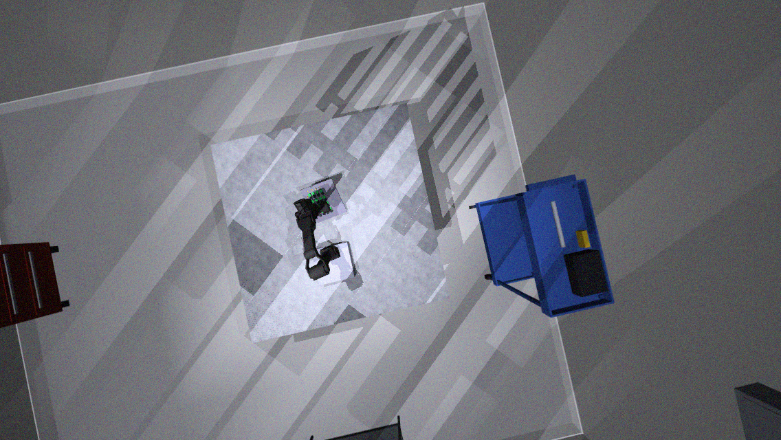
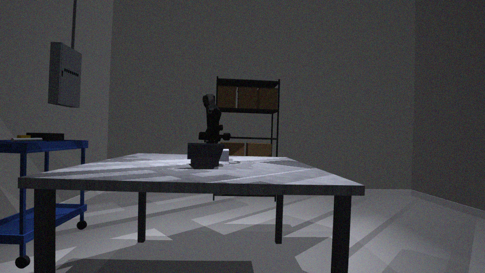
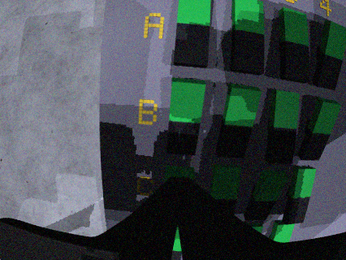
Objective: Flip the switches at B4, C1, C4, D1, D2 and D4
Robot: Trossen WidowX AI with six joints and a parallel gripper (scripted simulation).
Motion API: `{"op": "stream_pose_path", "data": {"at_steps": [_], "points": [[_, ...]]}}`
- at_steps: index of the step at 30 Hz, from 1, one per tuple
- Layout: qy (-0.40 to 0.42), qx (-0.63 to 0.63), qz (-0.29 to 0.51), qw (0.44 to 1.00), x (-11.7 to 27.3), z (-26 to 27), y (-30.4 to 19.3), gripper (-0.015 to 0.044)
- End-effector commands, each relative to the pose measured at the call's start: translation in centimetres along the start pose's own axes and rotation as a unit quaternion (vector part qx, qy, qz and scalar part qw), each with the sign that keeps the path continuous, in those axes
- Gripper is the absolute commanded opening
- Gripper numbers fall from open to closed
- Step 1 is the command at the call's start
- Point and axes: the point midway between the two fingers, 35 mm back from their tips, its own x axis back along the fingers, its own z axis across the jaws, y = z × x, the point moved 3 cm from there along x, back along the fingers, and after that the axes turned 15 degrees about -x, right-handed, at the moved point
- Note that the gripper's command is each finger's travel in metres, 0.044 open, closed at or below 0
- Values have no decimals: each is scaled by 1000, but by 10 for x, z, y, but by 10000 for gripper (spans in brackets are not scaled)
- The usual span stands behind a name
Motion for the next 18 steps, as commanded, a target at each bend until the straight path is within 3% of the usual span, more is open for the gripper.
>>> {"op": "stream_pose_path", "data": {"at_steps": [1,18], "points": [[0,1,2,1000,-1,0,-1,0],[0,1,2,1000,-3,0,-1,0]]}}
